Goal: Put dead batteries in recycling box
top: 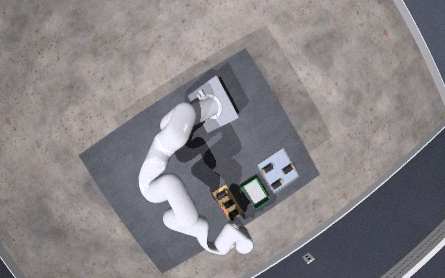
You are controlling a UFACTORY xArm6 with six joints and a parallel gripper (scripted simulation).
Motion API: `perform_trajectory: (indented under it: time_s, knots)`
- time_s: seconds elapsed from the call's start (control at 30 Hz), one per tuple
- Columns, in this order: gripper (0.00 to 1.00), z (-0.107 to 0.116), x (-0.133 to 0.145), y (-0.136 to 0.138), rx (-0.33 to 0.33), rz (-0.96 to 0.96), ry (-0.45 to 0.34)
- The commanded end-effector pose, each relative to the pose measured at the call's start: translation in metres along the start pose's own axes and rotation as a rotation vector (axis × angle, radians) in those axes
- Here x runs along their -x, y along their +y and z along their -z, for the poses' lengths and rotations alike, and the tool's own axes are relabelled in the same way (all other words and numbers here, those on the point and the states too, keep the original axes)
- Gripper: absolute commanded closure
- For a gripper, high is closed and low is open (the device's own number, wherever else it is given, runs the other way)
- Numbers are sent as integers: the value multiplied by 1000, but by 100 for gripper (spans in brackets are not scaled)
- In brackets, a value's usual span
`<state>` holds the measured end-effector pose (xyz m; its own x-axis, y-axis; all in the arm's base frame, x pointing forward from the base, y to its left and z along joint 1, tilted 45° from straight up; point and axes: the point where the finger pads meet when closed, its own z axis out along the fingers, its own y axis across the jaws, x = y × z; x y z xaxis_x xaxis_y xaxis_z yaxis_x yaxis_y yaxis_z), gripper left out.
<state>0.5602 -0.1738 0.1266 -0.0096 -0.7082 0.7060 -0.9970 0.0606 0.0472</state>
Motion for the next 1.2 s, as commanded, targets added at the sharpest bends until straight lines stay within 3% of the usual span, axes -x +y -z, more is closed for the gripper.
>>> perform_trajectory:
  time_s: [0.0,1.17]
  knots:
    - [49,15,-1,-1,-4,-1,0]
    - [49,19,-1,-1,-4,-1,0]
